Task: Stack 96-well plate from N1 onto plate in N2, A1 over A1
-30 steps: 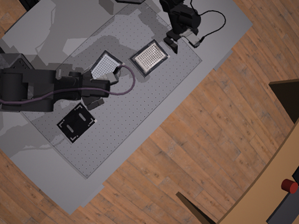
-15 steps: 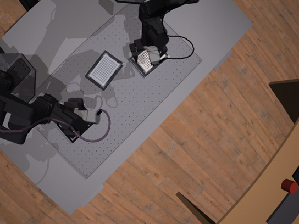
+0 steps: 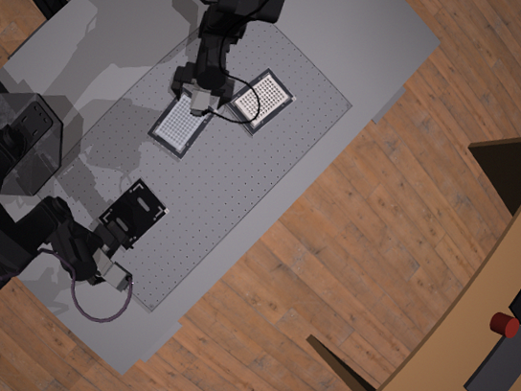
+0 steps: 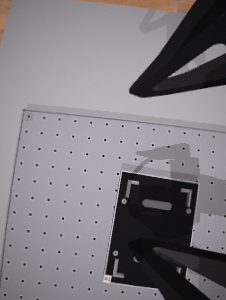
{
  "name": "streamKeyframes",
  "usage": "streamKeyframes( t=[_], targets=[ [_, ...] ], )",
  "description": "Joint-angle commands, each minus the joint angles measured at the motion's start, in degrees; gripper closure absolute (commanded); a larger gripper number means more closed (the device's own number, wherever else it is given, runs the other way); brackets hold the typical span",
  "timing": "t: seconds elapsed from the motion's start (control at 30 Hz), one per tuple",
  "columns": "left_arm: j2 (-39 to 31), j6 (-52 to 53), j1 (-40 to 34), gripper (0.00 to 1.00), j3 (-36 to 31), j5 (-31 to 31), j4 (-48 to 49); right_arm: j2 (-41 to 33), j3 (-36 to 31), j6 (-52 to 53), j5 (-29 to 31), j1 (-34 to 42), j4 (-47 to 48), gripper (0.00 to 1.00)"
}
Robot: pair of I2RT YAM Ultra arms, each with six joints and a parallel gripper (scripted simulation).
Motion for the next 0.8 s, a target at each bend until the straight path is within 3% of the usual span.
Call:
streamKeyframes(
  t=[0.0,0.57,0.77],
  targets=[
    [0.99,-0.77,-3.12,0.0,1.81,-1.02,-2.05,1.49,0.14,4.31,-2.34,-2.77,5.26,0.0],
    [1.1,-0.5,-5.33,0.0,1.7,-0.63,-1.65,2.95,1.48,5.16,-1.99,-5.34,6.55,0.0],
    [1.45,2.3,-5.17,0.0,3.77,0.25,-9.64,1.54,1.3,-4.1,-6.76,-5.8,-1.73,0.0]
  ],
)
